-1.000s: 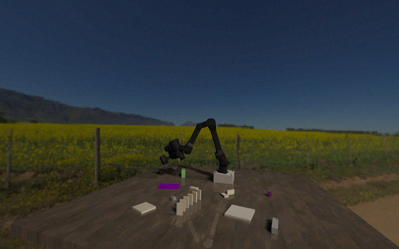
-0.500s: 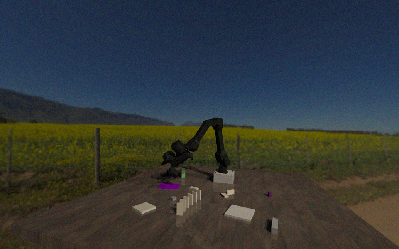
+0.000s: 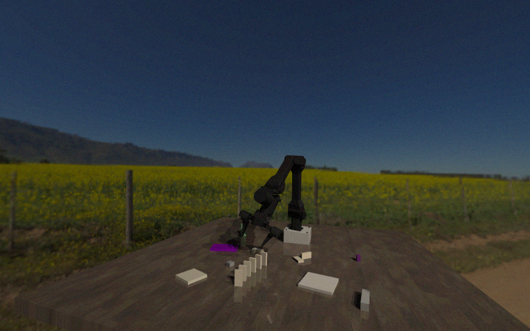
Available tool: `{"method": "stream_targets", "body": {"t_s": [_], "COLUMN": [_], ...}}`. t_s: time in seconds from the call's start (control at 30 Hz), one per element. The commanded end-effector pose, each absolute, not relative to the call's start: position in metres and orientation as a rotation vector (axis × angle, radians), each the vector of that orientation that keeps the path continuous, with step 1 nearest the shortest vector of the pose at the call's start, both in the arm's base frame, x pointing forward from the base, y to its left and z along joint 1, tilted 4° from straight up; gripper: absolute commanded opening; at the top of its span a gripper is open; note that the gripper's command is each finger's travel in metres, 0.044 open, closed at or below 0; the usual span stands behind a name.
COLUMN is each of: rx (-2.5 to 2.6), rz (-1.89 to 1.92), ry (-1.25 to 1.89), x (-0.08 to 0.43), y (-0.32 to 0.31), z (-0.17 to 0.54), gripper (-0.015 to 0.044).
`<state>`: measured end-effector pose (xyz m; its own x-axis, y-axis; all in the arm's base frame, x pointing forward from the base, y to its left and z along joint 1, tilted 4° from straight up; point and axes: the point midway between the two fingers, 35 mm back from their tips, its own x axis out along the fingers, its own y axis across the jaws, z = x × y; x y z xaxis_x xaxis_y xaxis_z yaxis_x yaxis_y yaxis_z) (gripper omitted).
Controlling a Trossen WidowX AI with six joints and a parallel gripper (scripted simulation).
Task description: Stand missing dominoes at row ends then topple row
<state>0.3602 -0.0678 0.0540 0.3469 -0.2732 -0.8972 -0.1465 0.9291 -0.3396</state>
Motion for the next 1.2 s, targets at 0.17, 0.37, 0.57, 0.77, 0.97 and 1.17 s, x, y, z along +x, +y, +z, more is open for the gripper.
{"method": "stream_targets", "body": {"t_s": [0.17,0.37,0.57,0.77,0.97,1.17], "rx": [-0.532,-0.562,-0.562,-0.565,-0.562,-0.562], "rz": [0.504,0.648,0.648,0.650,0.649,0.649], "ry": [1.367,1.406,1.406,1.408,1.406,1.406], "x": [0.310,0.289,0.289,0.292,0.292,0.292], "y": [0.075,0.108,0.108,0.112,0.113,0.113], "z": [0.067,0.072,0.072,0.023,0.007,0.000], "gripper": [0.0440,0.0440,0.0440,0.0440,0.0440,0.0440]}}
